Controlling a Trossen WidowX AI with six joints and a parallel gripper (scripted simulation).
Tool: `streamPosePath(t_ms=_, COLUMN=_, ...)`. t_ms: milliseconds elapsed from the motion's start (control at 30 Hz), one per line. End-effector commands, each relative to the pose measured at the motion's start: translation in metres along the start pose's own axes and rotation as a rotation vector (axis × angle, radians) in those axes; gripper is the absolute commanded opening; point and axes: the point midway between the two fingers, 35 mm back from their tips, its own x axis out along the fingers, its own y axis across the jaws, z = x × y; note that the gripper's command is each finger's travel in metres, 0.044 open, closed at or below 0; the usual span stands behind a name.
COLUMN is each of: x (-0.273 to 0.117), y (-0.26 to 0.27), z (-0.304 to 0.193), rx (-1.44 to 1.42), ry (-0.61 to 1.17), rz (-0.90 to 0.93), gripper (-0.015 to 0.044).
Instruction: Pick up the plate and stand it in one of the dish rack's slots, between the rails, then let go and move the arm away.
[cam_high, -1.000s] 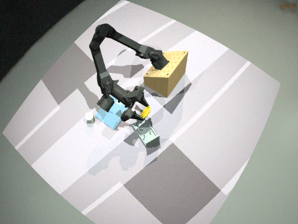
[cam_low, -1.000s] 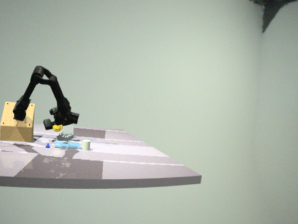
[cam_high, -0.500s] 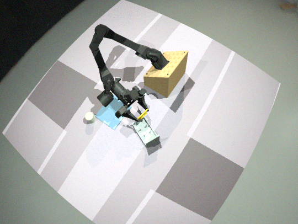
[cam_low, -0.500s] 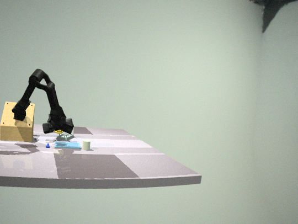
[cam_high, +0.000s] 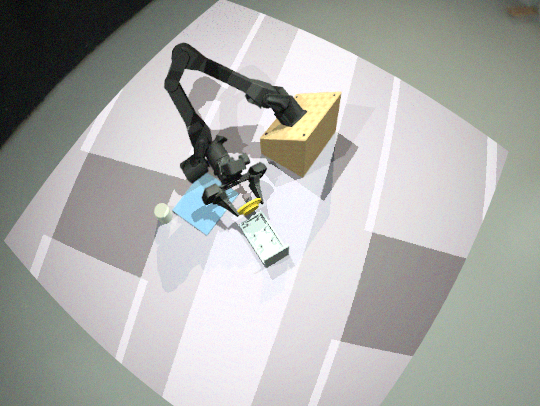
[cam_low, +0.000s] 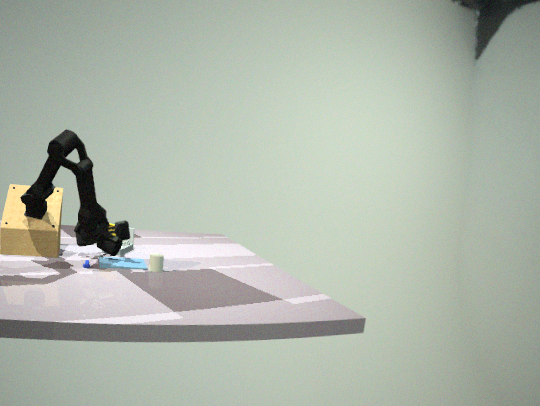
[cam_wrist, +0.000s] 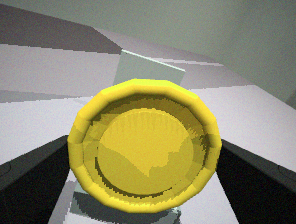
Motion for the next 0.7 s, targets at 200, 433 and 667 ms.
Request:
streamPosePath(t_ms=200, x=0.005, y=-0.001, z=0.002, rx=-0.001, ry=-0.01, rz=-0.013, gripper=0.0)
streamPosePath(t_ms=433, x=0.014, y=-0.003, z=0.003, rx=0.0, ry=-0.006, rz=-0.008, gripper=0.0)
streamPosePath(t_ms=667, x=0.027, y=-0.006, z=0.005, rx=-0.004, ry=-0.008, rz=-0.012, gripper=0.0)
